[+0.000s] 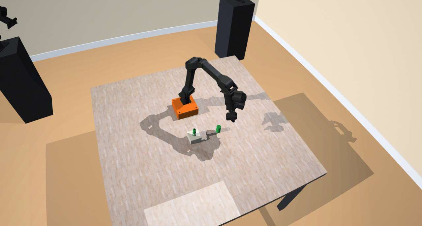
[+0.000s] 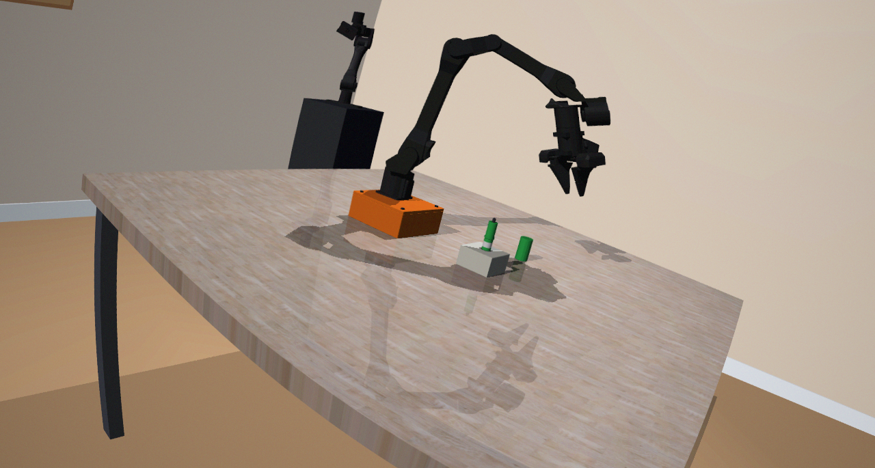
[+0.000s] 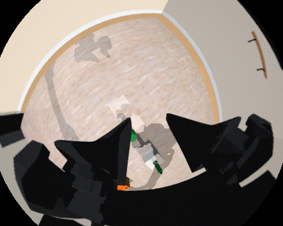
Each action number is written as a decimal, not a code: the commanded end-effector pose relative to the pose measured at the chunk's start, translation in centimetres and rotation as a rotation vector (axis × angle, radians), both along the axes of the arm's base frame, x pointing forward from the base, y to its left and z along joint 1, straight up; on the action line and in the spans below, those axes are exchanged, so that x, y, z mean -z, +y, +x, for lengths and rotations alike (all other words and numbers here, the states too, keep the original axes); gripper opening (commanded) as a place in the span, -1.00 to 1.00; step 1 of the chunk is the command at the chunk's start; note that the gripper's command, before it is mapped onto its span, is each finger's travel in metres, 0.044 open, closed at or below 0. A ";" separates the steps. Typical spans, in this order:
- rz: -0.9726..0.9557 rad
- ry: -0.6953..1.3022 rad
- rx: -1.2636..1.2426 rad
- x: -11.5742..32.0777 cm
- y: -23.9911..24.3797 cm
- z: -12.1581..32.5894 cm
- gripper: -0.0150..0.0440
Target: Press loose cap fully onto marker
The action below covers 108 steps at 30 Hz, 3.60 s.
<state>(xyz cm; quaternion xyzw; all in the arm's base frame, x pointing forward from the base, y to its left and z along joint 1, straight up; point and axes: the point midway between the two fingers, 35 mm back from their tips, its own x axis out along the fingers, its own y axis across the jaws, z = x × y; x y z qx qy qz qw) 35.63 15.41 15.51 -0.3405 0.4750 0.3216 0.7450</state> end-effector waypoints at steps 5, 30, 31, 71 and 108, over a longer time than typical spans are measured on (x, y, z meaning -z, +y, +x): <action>-0.061 0.354 0.474 5.6 -5.7 -5.9 0.36; -0.061 0.354 0.474 11.0 -5.0 -5.3 0.36; -0.061 0.354 0.474 11.2 -5.0 -5.3 0.36; -0.061 0.355 0.474 15.9 -5.0 -5.1 -0.11; -0.062 0.354 0.474 9.3 -6.1 -5.0 -0.49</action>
